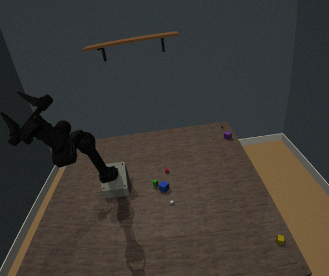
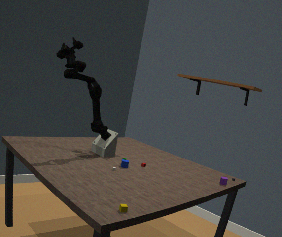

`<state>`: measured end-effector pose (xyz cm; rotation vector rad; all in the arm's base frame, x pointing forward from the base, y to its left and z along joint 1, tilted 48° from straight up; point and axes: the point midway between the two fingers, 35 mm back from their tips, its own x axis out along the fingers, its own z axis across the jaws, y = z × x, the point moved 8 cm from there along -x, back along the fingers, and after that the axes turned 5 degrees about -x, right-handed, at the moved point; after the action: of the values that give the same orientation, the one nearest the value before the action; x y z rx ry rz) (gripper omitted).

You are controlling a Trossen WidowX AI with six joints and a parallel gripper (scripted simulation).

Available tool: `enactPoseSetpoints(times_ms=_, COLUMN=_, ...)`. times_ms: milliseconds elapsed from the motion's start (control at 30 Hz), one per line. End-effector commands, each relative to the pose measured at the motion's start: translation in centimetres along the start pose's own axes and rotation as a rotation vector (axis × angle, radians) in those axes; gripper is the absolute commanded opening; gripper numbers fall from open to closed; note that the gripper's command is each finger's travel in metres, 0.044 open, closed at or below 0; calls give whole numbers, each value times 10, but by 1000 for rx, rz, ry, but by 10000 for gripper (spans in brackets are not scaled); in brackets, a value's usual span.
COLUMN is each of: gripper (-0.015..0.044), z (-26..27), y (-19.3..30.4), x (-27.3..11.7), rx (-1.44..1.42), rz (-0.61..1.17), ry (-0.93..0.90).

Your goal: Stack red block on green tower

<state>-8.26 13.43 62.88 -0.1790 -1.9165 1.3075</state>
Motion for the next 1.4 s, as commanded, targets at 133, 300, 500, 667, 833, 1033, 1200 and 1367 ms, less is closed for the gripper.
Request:
enactPoseSetpoints(times_ms=133, gripper=440, z=25, y=-27, x=-16, rx=115, rz=-116, ry=-106)
enactPoseSetpoints(times_ms=300, gripper=440, z=53, y=-76, x=-54, rx=243, rz=-312, ry=-255)
enactPoseSetpoints(times_ms=500, gripper=440, z=74, y=-131, x=-129, rx=407, rz=-598, ry=-432)
enactPoseSetpoints(times_ms=667, gripper=440, z=76, y=-163, x=-190, rx=552, rz=-789, ry=-621)
enactPoseSetpoints(times_ms=833, gripper=440, z=66, y=-184, x=-258, rx=692, rz=-975, ry=-839)
enactPoseSetpoints(times_ms=1033, gripper=440, z=37, y=-192, x=-343, rx=849, rz=-1142, ry=-1130)
enactPoseSetpoints(times_ms=1200, gripper=440, z=8, y=-186, x=-409, rx=907, rz=-1263, ry=-1371)
enactPoseSetpoints(times_ms=1367, gripper=440, z=-25, y=-163, x=-460, rx=936, rz=-1395, ry=-1551)
